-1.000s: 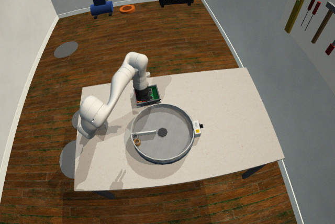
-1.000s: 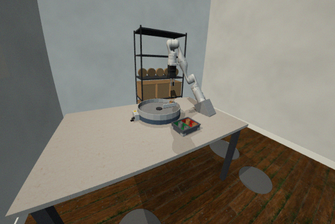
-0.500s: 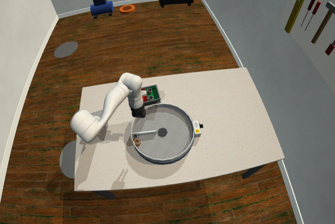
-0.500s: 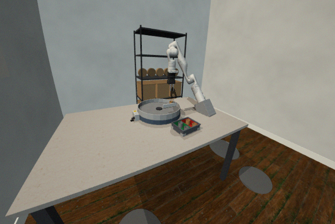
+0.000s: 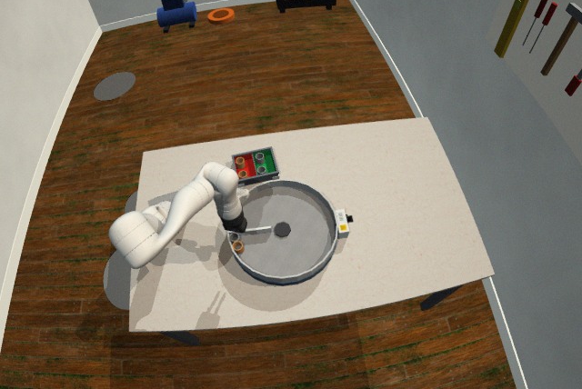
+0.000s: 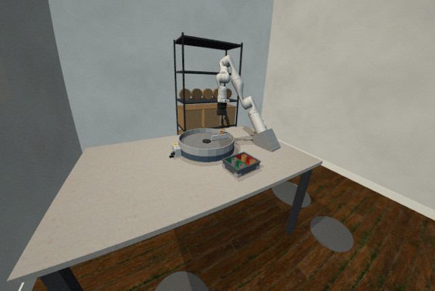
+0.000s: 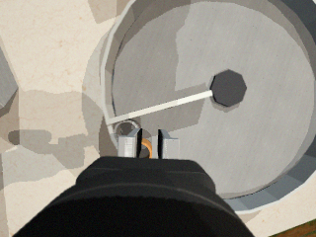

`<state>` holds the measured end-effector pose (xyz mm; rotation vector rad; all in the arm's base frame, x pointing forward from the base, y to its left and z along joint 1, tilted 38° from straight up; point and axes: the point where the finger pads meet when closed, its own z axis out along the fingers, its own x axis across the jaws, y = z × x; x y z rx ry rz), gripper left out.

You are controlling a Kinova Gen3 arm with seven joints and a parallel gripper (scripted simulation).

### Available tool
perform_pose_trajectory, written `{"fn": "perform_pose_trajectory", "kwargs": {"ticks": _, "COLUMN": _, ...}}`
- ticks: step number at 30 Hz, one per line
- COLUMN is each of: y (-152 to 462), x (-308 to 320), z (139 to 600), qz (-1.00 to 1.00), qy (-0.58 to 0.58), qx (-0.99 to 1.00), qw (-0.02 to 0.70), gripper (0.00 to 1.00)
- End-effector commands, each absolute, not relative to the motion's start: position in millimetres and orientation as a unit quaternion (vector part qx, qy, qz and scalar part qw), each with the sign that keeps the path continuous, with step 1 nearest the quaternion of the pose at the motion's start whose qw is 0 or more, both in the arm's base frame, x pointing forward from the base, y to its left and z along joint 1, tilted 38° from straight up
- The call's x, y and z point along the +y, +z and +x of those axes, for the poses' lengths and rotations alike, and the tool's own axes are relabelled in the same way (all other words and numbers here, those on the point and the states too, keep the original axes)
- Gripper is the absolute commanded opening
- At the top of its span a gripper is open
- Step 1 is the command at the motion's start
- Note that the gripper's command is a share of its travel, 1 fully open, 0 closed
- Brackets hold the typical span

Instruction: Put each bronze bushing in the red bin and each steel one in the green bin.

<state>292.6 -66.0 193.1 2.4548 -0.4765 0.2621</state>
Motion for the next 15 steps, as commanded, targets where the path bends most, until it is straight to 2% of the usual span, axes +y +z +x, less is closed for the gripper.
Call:
{"fn": "perform_pose_trajectory", "kwargs": {"ticks": 1, "y": 192.9, "x": -80.6, "z": 289.7, "qz": 0.927, "qy": 0.107, "qx": -0.194, "qw": 0.304, "gripper": 0.45}}
{"fn": "perform_pose_trajectory", "kwargs": {"ticks": 4, "y": 186.3, "x": -113.4, "z": 277.1, "qz": 0.923, "qy": 0.112, "qx": -0.211, "qw": 0.302, "gripper": 0.45}}
{"fn": "perform_pose_trajectory", "kwargs": {"ticks": 15, "y": 183.6, "x": -113.3, "z": 275.6, "qz": 0.924, "qy": 0.108, "qx": -0.207, "qw": 0.304, "gripper": 0.45}}
